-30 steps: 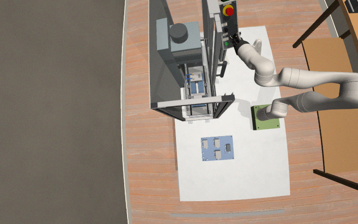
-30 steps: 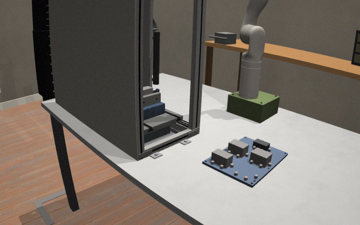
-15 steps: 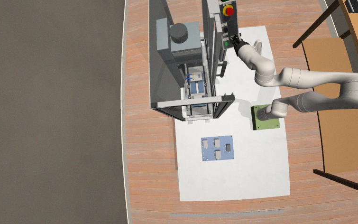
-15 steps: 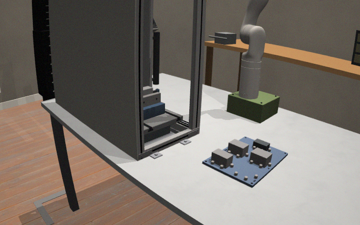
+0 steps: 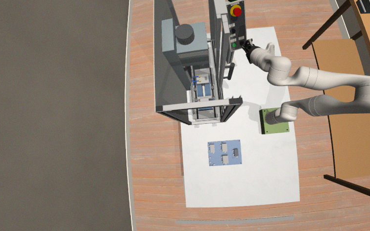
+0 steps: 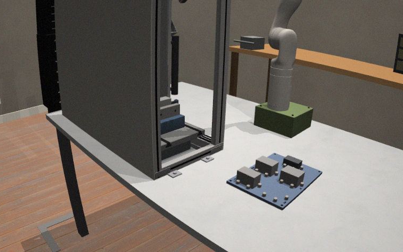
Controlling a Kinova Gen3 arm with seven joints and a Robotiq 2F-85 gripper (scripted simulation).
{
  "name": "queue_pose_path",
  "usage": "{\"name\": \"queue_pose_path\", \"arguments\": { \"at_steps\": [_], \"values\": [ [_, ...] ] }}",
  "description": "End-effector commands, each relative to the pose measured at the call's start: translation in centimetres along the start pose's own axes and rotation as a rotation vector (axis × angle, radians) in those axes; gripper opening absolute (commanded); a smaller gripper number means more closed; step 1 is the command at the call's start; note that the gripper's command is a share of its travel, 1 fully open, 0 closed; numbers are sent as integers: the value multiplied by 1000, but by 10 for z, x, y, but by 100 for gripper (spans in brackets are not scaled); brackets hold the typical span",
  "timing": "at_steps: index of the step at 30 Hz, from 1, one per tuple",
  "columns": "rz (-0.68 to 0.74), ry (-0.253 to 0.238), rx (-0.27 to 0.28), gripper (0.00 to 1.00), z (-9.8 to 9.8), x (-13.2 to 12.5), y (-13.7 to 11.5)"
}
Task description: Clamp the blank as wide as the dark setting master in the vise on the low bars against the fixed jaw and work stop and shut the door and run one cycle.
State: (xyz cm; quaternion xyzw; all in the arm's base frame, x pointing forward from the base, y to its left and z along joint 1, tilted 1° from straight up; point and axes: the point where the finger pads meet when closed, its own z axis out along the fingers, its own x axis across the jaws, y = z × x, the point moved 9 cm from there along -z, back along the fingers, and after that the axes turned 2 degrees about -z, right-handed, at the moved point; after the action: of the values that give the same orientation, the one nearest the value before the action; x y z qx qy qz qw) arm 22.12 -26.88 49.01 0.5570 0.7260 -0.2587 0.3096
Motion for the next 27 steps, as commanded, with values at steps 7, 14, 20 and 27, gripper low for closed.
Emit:
{"name": "queue_pose_path", "arguments": {
  "at_steps": [7, 14, 20, 27],
  "values": [
    [1, 226, -7, 10, -12, 25, -14],
    [1, 226, -7, 10, -12, 25, -14],
    [2, 404, -11, 10, -8, 15, -16],
    [2, 450, -13, 10, -7, 13, -17]
  ]
}}
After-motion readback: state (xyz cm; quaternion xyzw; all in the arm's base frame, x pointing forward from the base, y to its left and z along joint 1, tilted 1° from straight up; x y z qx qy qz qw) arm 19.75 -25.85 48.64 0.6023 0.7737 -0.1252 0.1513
